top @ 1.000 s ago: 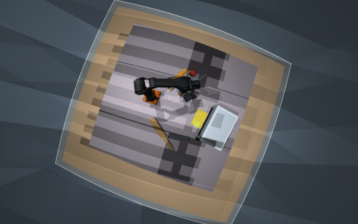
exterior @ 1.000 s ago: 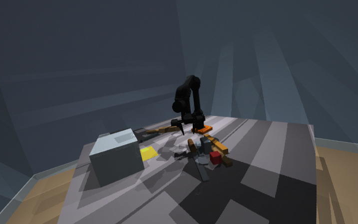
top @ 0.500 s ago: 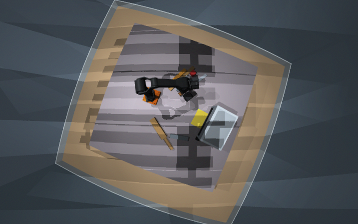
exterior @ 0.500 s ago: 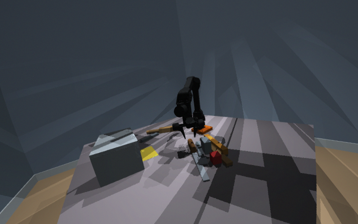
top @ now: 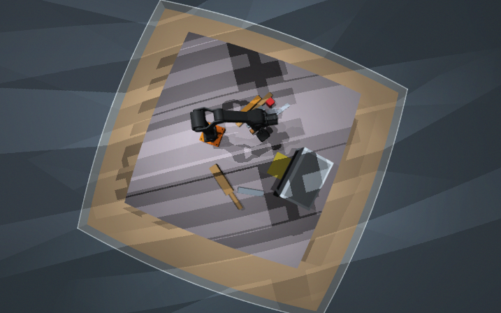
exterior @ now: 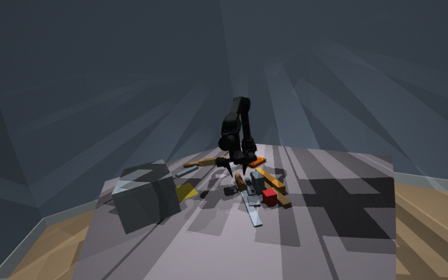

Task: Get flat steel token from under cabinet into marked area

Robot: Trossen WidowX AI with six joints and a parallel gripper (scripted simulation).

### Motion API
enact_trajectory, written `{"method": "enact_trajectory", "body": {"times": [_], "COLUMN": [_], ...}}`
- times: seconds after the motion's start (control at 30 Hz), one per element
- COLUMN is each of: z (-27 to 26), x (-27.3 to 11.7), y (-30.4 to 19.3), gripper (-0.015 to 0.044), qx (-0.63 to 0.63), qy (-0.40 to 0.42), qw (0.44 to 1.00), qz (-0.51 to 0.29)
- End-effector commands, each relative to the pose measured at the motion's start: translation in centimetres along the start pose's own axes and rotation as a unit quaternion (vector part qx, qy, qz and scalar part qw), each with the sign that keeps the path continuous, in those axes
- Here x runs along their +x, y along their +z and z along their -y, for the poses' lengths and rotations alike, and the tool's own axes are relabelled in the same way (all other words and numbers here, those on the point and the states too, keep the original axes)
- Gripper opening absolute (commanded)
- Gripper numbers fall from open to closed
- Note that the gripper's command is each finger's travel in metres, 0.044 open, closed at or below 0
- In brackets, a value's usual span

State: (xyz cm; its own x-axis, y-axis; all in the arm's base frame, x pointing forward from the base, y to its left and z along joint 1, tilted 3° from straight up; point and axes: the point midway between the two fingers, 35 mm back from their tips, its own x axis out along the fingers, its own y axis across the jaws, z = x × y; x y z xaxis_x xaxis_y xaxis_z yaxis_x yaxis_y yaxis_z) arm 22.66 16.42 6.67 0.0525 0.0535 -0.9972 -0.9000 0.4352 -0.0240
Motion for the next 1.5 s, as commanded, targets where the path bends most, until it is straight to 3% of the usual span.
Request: {"method": "enact_trajectory", "body": {"times": [0.0,0.7,1.47], "z": [-0.1,-0.2,-0.1], "x": [0.9,3.4,3.1], "y": [-0.1,-0.2,-0.1], "gripper": [0.0270,0.0270,0.0116], "qx": [-0.002,-0.002,-0.002], "qy": [0.003,0.003,0.000], "qw": [1.000,1.000,1.000], "qz": [-0.003,-0.003,-0.001]}}
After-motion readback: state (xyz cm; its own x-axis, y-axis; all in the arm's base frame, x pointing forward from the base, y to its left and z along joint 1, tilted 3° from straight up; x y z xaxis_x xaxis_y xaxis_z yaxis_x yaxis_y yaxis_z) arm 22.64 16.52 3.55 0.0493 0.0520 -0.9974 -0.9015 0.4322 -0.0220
